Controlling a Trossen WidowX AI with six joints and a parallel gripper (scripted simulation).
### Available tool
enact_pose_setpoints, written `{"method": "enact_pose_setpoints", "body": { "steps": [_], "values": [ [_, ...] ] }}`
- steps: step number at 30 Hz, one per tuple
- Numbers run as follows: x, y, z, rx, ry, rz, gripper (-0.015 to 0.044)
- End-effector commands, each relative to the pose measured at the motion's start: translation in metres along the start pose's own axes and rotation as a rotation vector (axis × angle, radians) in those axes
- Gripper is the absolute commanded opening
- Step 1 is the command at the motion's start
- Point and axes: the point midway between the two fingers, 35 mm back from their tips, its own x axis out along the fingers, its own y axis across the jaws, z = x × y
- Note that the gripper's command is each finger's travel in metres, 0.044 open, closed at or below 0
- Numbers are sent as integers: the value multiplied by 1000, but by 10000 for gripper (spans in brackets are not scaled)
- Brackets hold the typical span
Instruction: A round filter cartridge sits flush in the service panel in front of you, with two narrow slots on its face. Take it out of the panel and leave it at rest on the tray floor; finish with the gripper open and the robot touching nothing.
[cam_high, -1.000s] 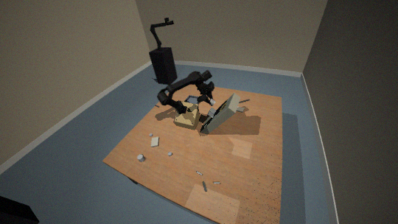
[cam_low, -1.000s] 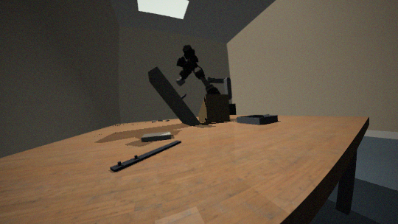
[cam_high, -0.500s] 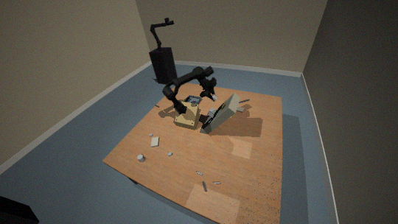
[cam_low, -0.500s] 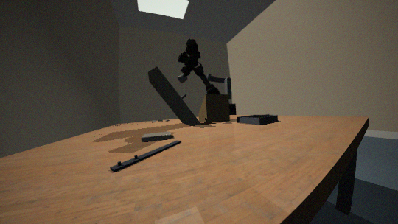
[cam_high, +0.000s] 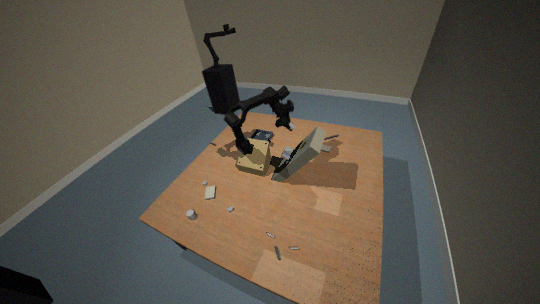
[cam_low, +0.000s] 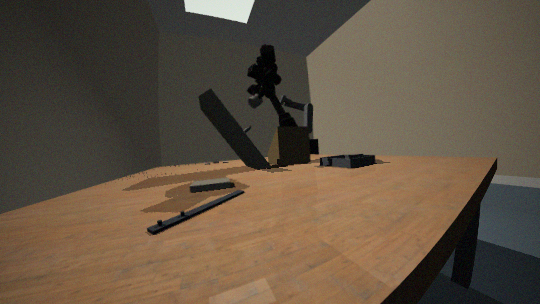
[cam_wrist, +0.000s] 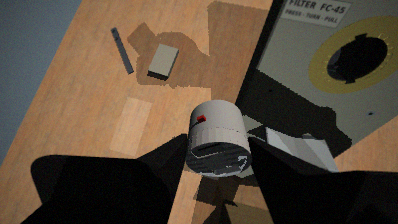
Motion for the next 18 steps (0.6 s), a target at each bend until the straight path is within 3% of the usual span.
{"method": "enact_pose_setpoints", "body": {
  "steps": [1,14,18],
  "values": [
    [-2,36,-18,-170,19,85,0],
    [-23,140,-87,-740,0,413,0],
    [-26,150,-96,-805,-8,450,0]
  ]
}}
